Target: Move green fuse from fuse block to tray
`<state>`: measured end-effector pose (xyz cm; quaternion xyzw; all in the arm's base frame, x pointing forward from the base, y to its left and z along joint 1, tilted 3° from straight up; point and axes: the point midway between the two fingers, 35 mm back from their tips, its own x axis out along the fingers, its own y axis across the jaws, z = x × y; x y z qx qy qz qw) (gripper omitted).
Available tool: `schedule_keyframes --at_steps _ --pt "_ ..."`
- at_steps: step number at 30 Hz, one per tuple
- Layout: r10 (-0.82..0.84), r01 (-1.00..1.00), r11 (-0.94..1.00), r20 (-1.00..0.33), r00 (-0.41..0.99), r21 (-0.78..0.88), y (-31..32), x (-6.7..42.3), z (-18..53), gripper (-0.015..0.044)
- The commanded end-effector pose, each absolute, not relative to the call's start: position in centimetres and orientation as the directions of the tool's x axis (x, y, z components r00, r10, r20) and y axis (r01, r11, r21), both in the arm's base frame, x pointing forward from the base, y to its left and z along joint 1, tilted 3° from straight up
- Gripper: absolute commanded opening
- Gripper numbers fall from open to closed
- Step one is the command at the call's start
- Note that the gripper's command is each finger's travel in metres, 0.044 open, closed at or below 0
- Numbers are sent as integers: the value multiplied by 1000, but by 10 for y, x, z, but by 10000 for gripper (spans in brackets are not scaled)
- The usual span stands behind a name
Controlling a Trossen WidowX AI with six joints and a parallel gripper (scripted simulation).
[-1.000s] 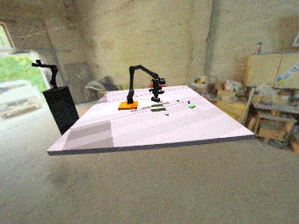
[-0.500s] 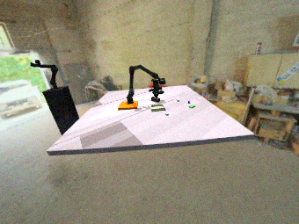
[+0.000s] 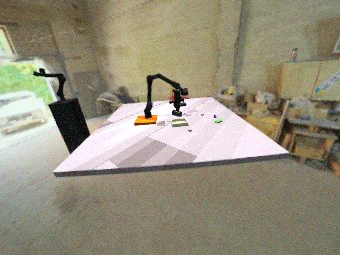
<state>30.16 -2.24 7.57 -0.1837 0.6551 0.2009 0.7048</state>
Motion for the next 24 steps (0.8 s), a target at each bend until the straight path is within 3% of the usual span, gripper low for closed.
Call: schedule_keyframes --at_steps 1,24 --pt "41 -524 852 -997 64 1 -23 302 79 0" --pt "40 -523 852 -997 64 1 -23 302 90 0"
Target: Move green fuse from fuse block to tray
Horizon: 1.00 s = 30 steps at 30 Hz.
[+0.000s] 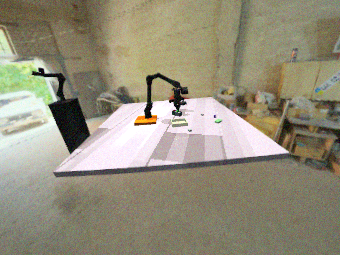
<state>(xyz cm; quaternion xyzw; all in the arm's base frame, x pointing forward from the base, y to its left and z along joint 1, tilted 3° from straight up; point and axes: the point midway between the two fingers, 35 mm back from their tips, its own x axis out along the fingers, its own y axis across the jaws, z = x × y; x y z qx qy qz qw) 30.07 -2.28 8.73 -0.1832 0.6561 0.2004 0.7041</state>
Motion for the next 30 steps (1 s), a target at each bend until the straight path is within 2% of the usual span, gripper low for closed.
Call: schedule_keyframes --at_steps 1,30 --pt "40 -523 852 -997 64 1 -23 302 91 0" --pt "39 -522 853 -997 63 0 -24 300 105 0"
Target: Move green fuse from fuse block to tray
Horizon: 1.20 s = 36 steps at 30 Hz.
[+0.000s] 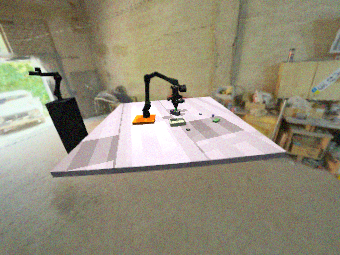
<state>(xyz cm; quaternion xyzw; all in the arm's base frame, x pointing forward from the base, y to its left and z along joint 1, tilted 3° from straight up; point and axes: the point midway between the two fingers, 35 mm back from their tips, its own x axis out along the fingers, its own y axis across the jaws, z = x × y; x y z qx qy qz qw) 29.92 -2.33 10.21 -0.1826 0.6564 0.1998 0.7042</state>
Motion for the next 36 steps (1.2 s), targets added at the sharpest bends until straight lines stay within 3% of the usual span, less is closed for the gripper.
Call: schedule_keyframes --at_steps 1,24,36 --pt "39 -522 853 -997 63 0 -24 300 106 0" --pt "38 -522 853 -997 63 -1 -26 299 129 0" --pt "31 -522 853 -998 62 -6 -86 299 127 0"
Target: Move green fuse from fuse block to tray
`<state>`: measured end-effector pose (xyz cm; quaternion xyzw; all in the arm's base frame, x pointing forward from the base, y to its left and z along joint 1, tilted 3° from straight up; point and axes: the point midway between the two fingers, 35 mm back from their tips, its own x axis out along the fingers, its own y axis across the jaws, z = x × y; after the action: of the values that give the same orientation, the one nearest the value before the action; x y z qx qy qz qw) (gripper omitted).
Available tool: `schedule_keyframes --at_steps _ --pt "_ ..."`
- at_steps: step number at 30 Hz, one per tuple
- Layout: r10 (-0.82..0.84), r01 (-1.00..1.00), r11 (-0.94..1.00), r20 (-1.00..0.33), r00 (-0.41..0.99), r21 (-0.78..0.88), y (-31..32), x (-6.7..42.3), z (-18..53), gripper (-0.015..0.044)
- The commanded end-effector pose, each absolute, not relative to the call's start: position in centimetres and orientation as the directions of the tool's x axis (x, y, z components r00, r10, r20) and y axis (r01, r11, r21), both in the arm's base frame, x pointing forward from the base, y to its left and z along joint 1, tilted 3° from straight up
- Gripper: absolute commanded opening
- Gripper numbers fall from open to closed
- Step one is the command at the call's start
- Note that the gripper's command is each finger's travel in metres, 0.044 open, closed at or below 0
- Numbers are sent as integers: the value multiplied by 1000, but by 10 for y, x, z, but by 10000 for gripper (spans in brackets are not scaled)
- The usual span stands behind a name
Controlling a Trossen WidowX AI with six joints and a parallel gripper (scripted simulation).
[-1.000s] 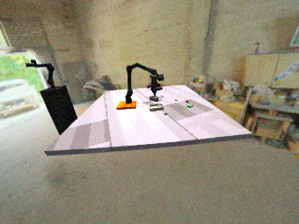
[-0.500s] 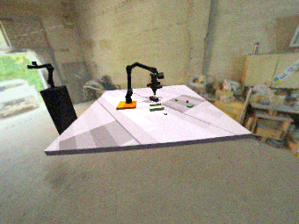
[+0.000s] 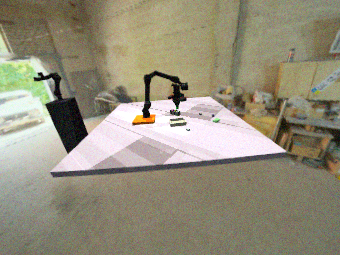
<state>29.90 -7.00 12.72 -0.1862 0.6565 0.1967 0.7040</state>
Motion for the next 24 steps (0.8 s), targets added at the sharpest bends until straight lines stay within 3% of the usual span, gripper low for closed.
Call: schedule_keyframes --at_steps 1,24 --pt "30 -522 853 -998 61 -6 -92 298 127 0" --pt "21 -522 853 -998 58 -13 -214 258 122 0"
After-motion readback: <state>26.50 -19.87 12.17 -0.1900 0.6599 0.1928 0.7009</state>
